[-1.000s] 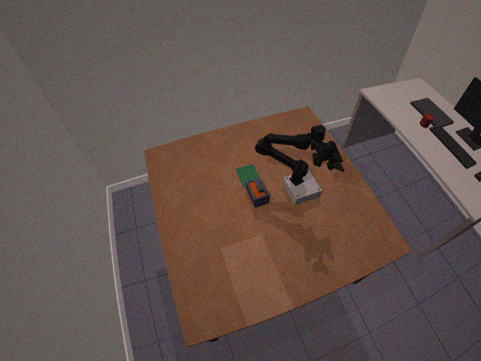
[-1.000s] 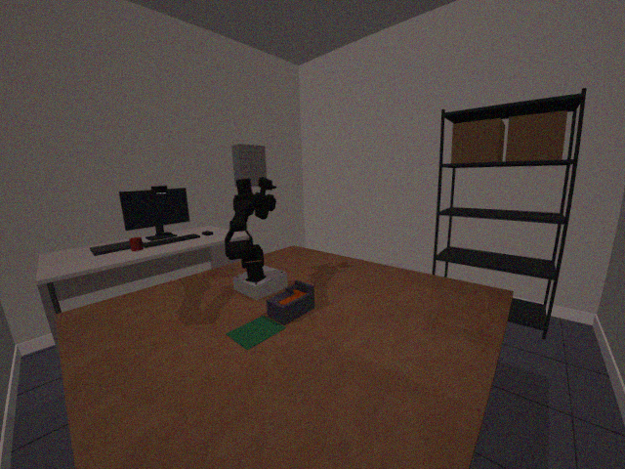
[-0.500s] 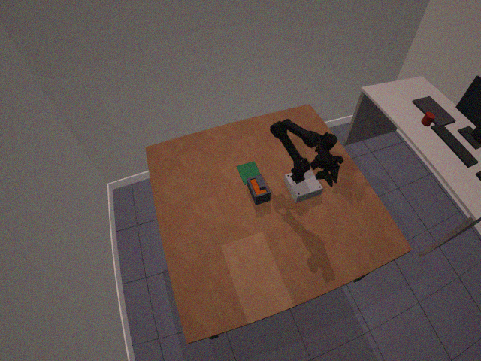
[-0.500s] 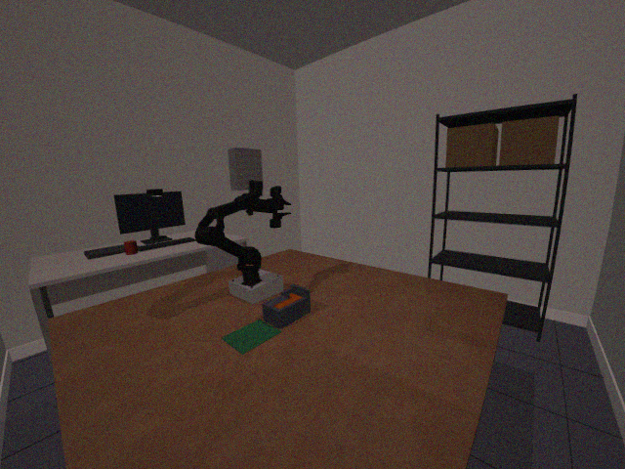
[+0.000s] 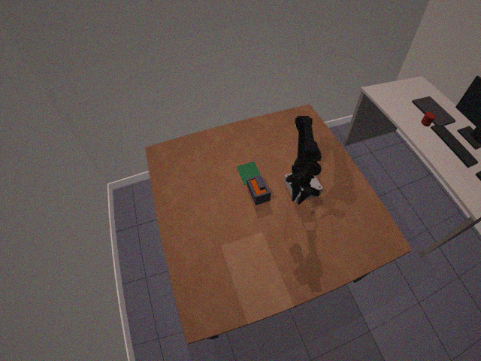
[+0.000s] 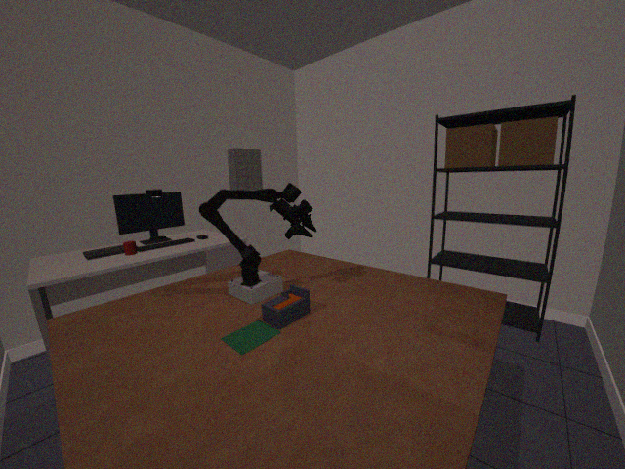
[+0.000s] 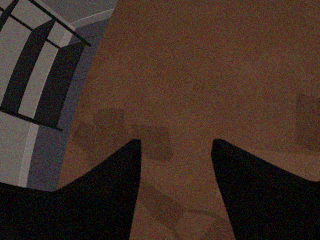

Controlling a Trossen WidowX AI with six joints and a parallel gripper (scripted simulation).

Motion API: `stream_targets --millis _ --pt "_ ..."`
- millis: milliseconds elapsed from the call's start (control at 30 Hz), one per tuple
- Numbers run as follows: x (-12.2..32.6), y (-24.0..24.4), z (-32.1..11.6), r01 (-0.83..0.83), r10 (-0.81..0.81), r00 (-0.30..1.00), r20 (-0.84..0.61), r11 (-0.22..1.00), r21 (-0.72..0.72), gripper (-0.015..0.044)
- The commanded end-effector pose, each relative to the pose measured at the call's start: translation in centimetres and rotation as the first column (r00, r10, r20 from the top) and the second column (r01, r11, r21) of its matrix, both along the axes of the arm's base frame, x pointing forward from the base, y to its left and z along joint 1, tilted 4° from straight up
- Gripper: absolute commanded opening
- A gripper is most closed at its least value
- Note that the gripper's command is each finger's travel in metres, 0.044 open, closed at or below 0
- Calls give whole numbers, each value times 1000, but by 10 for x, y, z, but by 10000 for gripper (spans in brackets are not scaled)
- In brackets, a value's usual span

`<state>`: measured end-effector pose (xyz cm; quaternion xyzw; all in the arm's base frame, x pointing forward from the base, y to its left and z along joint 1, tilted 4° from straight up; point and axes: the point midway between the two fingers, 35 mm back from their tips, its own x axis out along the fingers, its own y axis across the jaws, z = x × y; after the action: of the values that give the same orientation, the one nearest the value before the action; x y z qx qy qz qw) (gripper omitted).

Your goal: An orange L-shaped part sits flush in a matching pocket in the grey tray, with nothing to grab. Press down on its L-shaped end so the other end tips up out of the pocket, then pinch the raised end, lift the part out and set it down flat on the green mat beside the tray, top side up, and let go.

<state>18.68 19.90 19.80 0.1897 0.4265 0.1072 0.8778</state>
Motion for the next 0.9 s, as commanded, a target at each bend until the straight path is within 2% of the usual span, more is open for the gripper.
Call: stream_targets --millis 0,267,533,733,867 --pt "29 -30 -18 30 -43 996 -75 985 -167 180" --pt "65 -110 -55 17 -152 936 -317 920 -393 180" --pt "68 -193 -83 -51 -222 775 -592 911 -409 180" --pt "67 -200 -87 -56 -223 758 -613 914 -402 180" --pt "69 -201 -116 -56 -223 758 -613 914 -402 180"
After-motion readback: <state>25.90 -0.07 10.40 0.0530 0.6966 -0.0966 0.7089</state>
